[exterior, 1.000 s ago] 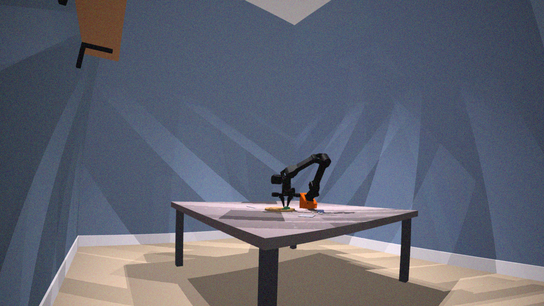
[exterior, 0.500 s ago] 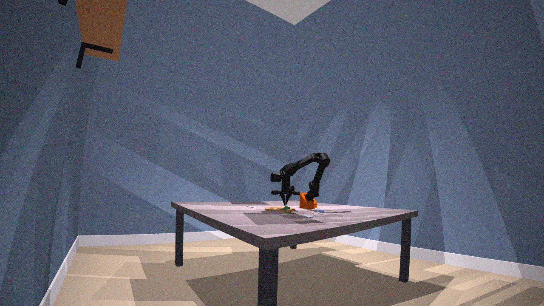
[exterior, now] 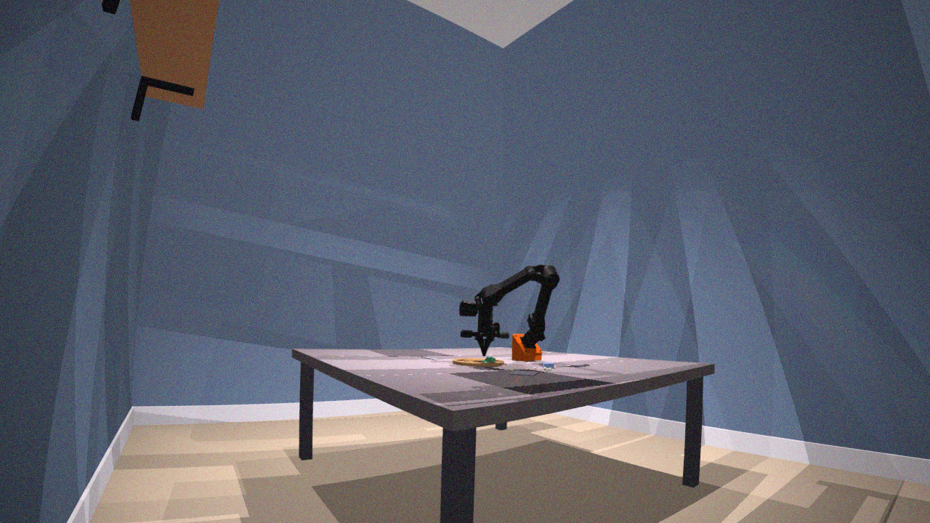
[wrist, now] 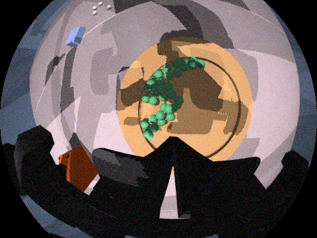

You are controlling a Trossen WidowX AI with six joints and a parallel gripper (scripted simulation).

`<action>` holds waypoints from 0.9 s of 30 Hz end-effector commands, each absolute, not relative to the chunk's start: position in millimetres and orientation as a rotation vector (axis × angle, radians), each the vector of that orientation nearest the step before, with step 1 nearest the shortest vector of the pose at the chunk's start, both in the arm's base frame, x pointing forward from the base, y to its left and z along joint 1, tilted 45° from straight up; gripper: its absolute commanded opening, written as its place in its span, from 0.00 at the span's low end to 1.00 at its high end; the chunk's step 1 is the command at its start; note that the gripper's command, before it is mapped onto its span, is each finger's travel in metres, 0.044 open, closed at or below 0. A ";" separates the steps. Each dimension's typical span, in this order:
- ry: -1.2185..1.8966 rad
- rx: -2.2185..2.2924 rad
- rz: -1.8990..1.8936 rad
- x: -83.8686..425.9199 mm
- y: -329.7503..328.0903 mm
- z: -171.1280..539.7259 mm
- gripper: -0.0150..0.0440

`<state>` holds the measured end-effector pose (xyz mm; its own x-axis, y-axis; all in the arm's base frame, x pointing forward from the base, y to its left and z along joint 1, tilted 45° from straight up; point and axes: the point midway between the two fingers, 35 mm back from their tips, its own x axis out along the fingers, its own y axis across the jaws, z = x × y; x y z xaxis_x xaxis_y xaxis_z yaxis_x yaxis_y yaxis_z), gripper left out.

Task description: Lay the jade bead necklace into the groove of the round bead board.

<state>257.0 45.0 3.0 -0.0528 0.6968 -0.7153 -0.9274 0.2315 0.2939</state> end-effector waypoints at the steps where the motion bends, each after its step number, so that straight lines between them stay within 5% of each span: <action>1: 0.915 -0.312 1.360 254.6 49.5 -1.8 0.25; 5: 0.915 -0.312 1.360 254.5 51.2 -3.5 0.25; 22: 0.916 -0.313 1.361 254.9 48.0 0.0 1.00; 27: 0.915 -0.313 1.360 255.4 42.4 5.7 1.00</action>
